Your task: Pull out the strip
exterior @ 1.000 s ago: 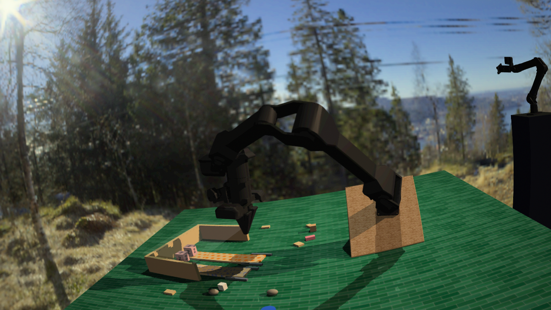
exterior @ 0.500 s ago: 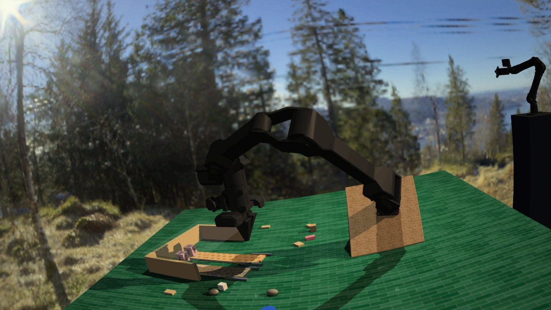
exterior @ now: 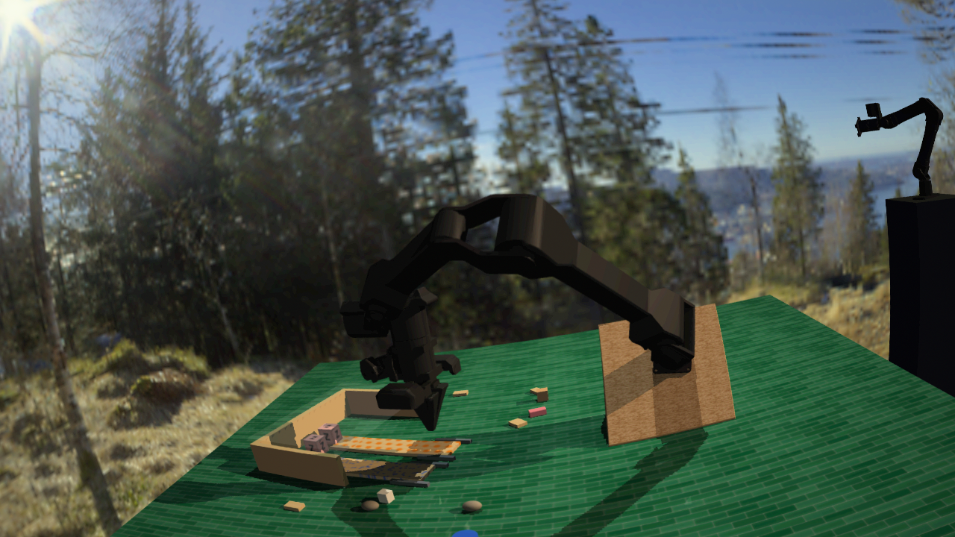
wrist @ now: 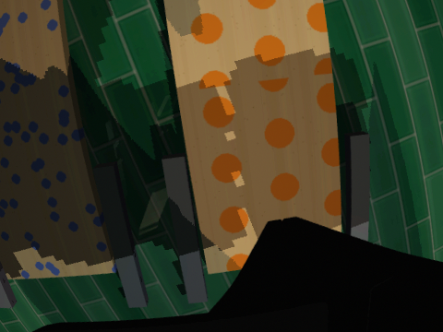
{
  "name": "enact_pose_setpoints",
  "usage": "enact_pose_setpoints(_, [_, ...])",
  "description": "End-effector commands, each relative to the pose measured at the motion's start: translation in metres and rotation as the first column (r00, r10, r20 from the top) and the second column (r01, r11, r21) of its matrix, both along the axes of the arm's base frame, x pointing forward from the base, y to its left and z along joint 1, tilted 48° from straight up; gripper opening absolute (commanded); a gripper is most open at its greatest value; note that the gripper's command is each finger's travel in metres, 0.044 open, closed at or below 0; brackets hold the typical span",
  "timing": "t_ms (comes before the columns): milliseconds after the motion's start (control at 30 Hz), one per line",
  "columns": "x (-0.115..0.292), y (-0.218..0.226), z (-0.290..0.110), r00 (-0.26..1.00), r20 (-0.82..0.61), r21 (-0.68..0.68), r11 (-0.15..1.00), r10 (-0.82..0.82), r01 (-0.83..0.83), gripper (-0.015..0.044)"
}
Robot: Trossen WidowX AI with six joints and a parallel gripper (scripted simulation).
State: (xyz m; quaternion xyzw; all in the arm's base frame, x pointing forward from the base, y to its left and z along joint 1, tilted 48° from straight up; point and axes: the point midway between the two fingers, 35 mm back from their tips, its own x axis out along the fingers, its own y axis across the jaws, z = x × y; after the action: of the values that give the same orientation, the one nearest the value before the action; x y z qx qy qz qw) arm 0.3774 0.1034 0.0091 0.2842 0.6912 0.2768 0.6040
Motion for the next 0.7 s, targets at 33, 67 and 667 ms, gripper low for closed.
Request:
enact_pose_setpoints(33, [-0.002,0.006,-0.006,1.000,-0.009,0.003,1.000,-0.002,0.002,0.0000])
enact_pose_setpoints(67, [-0.002,0.007,-0.008,1.000,-0.009,0.003,1.000,-0.002,0.002,0.0000])
enact_pose_setpoints(667, [-0.007,0.024,-0.024,1.000,-0.010,0.006,1.000,-0.002,0.002,0.0000])
